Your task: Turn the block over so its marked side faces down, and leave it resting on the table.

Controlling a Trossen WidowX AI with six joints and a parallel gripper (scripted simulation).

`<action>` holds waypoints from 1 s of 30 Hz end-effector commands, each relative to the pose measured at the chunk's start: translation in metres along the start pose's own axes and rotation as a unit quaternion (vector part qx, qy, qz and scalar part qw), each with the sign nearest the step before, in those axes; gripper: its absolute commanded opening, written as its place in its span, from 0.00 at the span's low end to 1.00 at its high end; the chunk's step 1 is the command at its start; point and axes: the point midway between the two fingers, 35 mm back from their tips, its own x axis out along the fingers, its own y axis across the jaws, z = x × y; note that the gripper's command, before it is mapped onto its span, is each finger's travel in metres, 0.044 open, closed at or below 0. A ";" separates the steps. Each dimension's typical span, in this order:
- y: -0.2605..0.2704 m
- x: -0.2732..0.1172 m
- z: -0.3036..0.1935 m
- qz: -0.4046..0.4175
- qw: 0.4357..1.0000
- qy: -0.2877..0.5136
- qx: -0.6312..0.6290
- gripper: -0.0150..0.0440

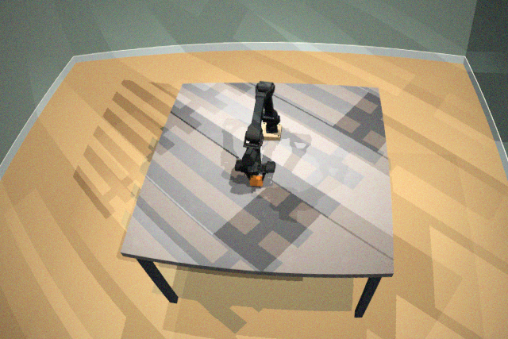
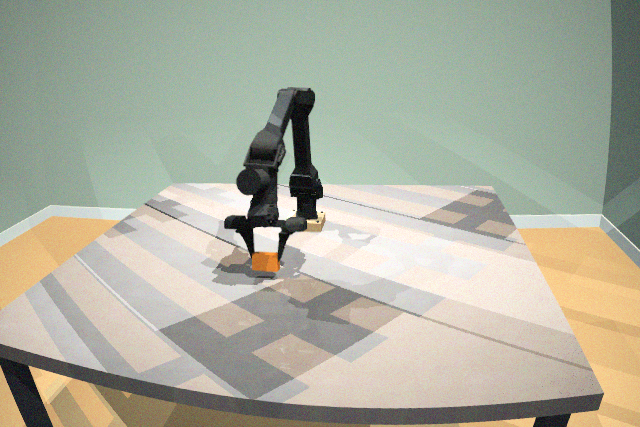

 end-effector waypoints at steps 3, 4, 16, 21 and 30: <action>0.001 0.002 -0.003 0.003 0.999 -0.041 0.003 0.25; 0.001 0.003 -0.003 0.003 0.999 -0.049 0.003 0.25; 0.001 0.002 -0.008 0.003 0.990 -0.138 0.001 0.25; 0.002 0.001 -0.011 0.002 0.987 -0.163 0.000 0.25; 0.000 0.019 -0.004 0.001 0.978 -0.209 0.002 0.25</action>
